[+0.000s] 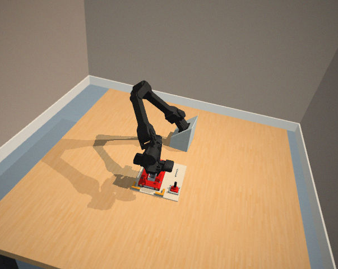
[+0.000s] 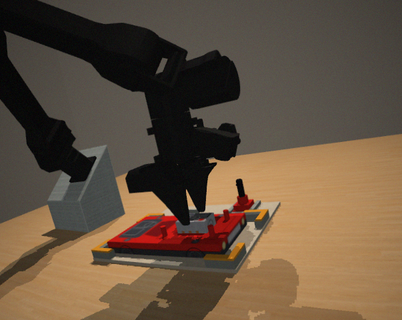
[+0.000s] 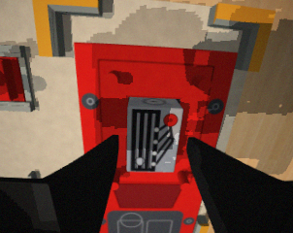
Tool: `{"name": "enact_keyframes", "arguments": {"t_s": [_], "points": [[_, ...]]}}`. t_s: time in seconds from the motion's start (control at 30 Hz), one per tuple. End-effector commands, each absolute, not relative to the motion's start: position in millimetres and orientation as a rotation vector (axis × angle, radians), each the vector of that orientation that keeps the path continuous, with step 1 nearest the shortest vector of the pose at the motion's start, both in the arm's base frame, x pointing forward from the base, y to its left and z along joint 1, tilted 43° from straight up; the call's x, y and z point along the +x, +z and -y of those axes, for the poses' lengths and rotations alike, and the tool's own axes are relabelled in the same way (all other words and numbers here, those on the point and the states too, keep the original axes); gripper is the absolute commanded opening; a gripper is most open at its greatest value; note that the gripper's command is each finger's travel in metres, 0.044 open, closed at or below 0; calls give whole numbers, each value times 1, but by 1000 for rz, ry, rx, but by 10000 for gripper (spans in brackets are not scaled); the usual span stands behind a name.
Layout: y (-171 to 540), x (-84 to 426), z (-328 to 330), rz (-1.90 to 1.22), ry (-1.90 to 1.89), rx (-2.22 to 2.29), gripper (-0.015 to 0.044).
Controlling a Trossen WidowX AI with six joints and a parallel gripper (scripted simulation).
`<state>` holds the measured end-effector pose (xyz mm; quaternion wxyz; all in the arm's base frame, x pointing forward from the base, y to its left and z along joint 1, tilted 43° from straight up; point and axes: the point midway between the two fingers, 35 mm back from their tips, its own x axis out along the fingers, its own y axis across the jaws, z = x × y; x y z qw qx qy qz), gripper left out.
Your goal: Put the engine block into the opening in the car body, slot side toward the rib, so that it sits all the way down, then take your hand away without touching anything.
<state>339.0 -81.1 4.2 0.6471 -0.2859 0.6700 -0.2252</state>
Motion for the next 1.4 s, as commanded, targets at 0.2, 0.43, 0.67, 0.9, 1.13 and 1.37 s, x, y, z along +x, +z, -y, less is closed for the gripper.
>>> {"name": "enact_keyframes", "arguments": {"t_s": [0.2,0.43,0.67,0.9,1.13,1.37], "points": [[4,339,81,-1524,-513,-651,440],[4,339,81,-1524,-513,-651,440],[14,339,71,-1525,-510,-658,440],[14,339,71,-1525,-510,-658,387],[14,339,71,-1525,-510,-658,204],[14,339,71,-1525,-510,-658,20]]}}
